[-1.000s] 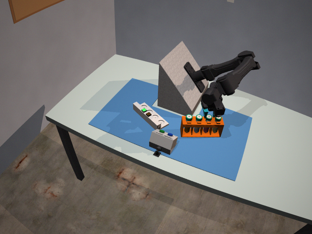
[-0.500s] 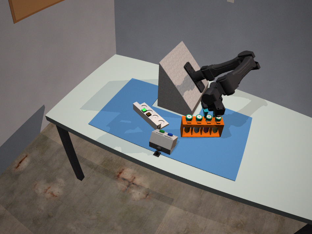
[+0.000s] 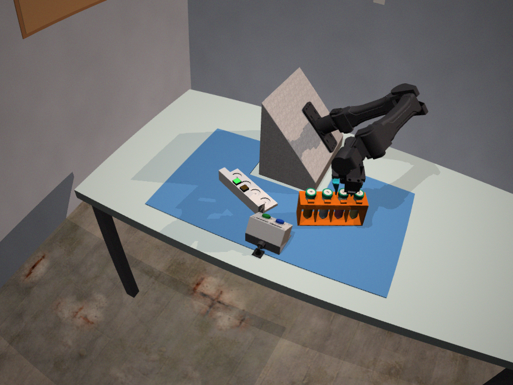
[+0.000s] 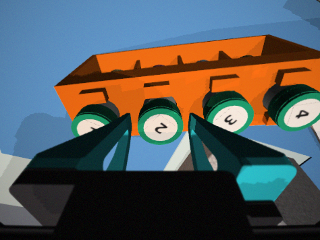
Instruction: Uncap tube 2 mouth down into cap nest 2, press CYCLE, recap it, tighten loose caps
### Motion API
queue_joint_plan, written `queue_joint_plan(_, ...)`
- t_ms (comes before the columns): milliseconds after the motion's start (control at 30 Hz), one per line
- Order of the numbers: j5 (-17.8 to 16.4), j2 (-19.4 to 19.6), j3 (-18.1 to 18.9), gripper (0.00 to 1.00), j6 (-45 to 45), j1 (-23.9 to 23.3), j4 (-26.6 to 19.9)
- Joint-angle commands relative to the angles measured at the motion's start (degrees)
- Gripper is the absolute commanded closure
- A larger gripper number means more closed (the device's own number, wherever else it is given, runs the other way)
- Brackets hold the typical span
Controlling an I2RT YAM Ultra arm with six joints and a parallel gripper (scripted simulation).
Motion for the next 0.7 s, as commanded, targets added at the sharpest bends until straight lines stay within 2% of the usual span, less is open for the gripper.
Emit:
queue_joint_plan(0, -0.2, -0.3, 0.1, 0.51, 1.6, -0.3, 0.9)
queue_joint_plan(67, -0.2, -0.3, 0.0, 0.51, 1.7, -0.2, 1.1)
queue_joint_plan(100, -0.2, -0.3, 0.0, 1.0, 1.7, -0.2, 1.1)
queue_joint_plan(567, -0.2, -0.3, 0.0, 1.0, 1.7, -0.2, 1.1)
queue_joint_plan(667, -0.2, -0.3, 0.0, 1.0, 7.5, -0.2, 1.2)
